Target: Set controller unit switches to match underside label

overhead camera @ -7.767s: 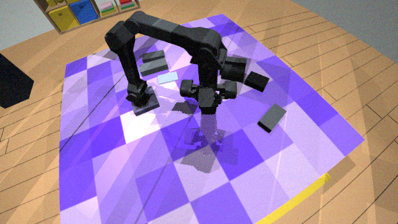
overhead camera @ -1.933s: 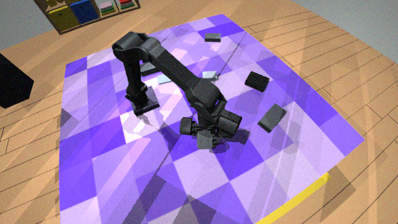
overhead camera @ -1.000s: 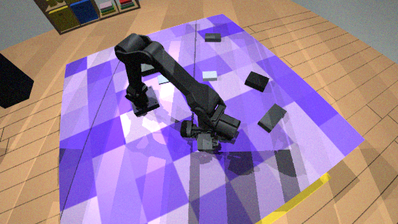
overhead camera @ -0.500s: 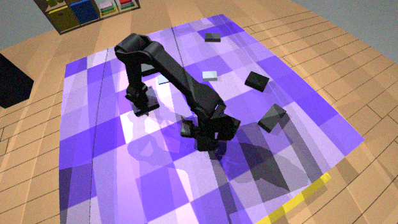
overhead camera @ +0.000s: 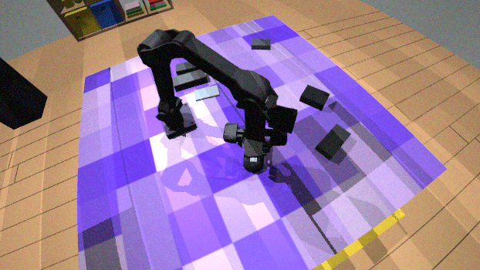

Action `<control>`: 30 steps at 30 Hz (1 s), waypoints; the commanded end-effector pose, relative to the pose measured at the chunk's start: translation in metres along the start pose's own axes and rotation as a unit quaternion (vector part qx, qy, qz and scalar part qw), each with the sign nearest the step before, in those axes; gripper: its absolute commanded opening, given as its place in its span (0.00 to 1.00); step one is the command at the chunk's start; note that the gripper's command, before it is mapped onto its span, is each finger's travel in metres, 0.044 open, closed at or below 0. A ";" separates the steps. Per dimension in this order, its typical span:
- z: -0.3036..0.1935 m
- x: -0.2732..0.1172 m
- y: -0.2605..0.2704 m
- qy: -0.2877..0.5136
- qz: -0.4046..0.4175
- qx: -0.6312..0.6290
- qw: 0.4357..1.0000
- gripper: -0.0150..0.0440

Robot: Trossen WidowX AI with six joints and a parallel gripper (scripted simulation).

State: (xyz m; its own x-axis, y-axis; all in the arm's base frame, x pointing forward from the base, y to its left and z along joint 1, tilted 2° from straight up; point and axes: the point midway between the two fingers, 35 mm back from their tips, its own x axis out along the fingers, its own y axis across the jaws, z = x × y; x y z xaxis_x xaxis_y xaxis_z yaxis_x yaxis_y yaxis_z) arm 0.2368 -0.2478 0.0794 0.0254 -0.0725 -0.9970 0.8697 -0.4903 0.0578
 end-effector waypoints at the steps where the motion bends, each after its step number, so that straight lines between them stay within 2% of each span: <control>1: -0.003 -0.002 -0.001 0.001 -0.001 0.004 1.000 1.00; 12: -0.003 -0.002 -0.001 0.001 -0.001 0.004 1.000 1.00; 15: -0.003 -0.004 -0.002 0.002 0.004 -0.021 1.000 0.87; 21: -0.003 -0.014 -0.012 -0.003 0.052 -0.238 0.970 0.60; 28: -0.005 -0.025 -0.024 -0.038 0.102 -0.484 0.869 0.29; 30: -0.006 -0.028 -0.028 -0.054 0.113 -0.548 0.827 0.25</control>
State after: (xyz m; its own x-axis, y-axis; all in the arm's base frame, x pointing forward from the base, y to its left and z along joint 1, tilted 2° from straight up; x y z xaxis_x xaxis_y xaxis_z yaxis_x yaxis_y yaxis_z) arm 0.2246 -0.2360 0.0945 0.1441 -0.1162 -0.9827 0.9841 0.1210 0.1300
